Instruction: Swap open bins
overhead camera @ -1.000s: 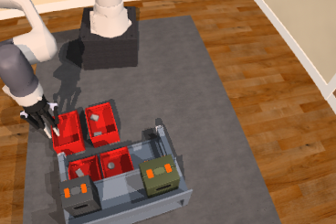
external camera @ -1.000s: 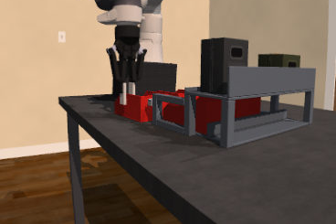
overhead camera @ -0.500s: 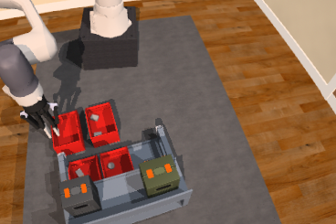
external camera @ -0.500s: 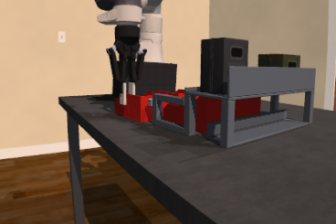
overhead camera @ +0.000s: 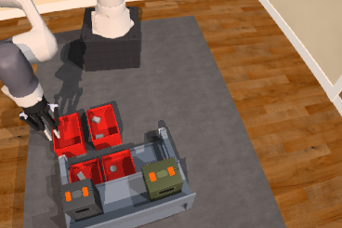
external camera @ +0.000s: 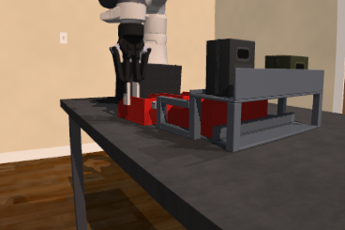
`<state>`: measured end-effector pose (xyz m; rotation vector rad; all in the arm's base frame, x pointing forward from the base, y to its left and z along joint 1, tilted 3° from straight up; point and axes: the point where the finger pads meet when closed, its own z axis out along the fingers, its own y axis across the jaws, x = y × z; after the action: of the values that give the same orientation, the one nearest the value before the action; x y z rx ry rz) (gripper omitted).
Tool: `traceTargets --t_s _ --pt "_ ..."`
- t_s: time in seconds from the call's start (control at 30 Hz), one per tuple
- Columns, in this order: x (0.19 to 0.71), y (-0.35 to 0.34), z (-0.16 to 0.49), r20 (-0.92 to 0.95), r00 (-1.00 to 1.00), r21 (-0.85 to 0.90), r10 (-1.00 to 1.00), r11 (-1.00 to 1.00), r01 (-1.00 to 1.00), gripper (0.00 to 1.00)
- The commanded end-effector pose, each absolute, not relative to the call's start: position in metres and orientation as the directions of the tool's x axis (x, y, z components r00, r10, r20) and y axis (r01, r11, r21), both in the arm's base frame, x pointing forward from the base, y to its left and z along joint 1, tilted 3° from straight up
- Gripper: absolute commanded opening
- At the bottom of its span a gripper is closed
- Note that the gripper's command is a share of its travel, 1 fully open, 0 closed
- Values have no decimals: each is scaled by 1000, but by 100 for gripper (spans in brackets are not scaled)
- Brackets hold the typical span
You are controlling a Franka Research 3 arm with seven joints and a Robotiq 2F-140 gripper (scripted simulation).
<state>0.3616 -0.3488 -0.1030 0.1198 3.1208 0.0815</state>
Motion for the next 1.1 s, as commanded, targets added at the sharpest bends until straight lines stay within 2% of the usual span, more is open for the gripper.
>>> traceTargets --t_s 0.0,1.07 --pt "360 -349 -99 -12 -997 53 80 995 79 15" --pt "359 -351 -52 -12 -997 53 80 995 79 15"
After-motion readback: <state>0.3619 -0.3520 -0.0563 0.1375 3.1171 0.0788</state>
